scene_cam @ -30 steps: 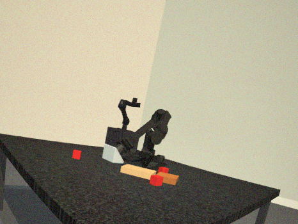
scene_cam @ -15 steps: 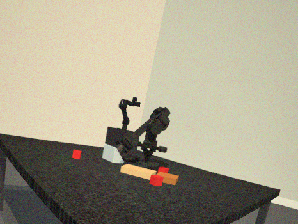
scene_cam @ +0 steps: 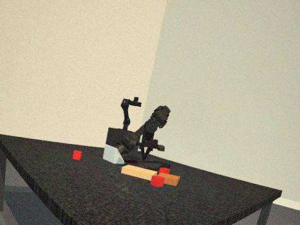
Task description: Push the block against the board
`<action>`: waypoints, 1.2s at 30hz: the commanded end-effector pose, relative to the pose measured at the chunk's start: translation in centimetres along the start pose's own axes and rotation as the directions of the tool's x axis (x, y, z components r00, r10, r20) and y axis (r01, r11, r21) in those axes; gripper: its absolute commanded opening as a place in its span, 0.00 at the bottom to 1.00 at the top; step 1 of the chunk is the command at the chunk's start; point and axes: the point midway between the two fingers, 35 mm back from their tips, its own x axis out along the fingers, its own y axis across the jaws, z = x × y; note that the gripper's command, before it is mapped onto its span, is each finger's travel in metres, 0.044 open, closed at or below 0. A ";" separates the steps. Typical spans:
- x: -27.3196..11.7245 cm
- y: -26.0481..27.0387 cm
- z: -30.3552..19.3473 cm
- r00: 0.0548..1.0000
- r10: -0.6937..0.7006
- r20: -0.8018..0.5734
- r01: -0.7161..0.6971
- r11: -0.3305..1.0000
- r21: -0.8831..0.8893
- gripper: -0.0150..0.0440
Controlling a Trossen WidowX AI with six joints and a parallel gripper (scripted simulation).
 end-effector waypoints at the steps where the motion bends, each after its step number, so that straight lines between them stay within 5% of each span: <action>1: -0.1 -1.1 0.8 1.000 -0.009 0.002 0.009 0.991 -0.134 0.25; 16: -0.3 -5.5 3.0 1.000 -0.017 0.002 0.014 0.799 -0.602 0.25; 36: -0.1 -11.1 4.7 1.000 -0.014 -0.012 -0.007 0.285 -0.958 0.25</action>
